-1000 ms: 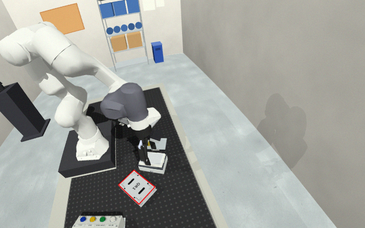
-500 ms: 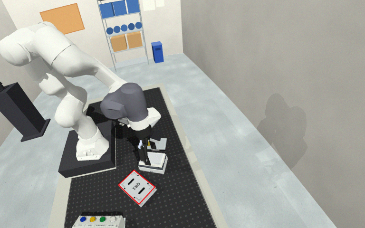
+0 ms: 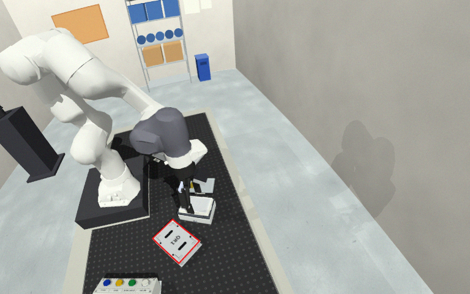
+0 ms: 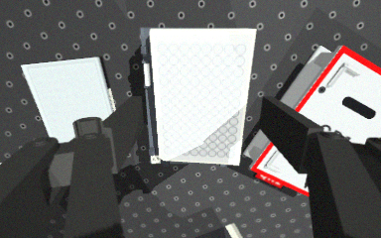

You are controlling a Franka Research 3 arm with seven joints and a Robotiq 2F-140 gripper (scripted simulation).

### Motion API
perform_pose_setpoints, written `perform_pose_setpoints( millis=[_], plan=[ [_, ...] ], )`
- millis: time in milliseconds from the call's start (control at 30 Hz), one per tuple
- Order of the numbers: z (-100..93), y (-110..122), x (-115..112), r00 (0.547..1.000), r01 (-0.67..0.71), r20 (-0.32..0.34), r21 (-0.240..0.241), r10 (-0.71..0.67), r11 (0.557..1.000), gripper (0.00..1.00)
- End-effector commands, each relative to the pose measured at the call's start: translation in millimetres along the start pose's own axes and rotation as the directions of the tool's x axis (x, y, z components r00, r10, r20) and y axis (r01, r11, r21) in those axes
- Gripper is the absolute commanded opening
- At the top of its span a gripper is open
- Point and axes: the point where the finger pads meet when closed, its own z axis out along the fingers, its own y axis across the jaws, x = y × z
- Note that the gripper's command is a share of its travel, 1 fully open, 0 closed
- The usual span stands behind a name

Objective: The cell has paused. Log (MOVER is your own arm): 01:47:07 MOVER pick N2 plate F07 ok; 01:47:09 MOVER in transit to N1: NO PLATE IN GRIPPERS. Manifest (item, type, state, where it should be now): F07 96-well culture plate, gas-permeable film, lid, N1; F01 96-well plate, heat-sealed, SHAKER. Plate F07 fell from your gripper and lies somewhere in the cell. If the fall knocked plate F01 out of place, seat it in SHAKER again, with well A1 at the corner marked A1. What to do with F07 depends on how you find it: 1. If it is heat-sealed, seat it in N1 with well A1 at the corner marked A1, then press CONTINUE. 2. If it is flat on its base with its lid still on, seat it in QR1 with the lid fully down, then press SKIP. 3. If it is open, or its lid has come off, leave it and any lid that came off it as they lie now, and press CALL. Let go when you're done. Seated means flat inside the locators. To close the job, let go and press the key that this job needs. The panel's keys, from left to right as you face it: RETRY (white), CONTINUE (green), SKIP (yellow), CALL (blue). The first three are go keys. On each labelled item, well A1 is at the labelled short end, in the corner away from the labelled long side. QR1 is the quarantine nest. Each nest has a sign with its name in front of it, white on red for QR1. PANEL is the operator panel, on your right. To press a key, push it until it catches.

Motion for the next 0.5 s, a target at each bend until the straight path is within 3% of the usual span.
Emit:
perform_pose_setpoints(
  millis=[0,467],
  plan=[
    [0.6,-0.3,2.2,1.000,0.003,-0.006,0.002,-0.003,1.000,0.70],
    [6.6,-0.3,2.2,1.000,0.003,-0.006,0.002,-0.003,1.000,0.70]
  ],
)
